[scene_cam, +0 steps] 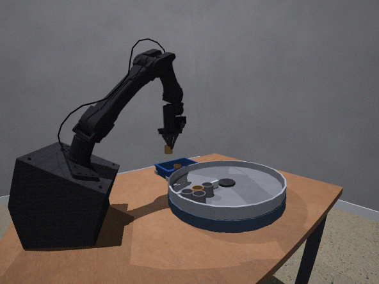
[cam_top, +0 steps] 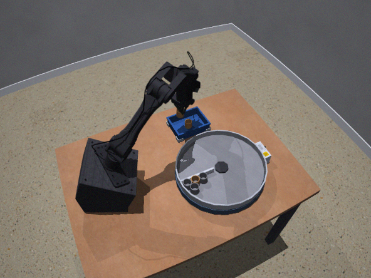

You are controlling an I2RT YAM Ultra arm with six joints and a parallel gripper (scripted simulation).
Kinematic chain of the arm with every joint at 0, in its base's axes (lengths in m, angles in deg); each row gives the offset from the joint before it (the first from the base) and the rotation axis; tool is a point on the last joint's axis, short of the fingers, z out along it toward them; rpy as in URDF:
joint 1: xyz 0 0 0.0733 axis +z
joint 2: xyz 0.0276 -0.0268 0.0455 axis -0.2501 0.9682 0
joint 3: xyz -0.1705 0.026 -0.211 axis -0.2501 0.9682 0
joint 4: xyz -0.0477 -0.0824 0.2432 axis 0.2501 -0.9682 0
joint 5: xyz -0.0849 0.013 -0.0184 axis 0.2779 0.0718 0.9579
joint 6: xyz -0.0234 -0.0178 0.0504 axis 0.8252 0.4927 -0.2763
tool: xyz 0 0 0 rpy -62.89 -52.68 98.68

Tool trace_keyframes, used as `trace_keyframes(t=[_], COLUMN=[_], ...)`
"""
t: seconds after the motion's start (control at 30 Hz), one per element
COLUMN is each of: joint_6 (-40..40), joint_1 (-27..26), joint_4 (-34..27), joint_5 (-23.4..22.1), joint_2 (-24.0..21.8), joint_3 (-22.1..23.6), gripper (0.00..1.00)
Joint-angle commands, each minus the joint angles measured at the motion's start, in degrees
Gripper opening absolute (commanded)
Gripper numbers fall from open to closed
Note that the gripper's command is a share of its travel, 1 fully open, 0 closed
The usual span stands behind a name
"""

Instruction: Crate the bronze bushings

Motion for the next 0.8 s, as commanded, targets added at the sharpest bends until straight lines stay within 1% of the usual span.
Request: trace_keyframes(t=[0.0, 0.77], joint_6=[-0.9, -0.9], joint_1=[1.3, 1.3], joint_4=[-1.2, -0.9], joint_5=[0.3, 0.3], joint_2=[-1.7, -1.3], joint_3=[-2.5, -2.7], gripper=[0.00, 0.00])
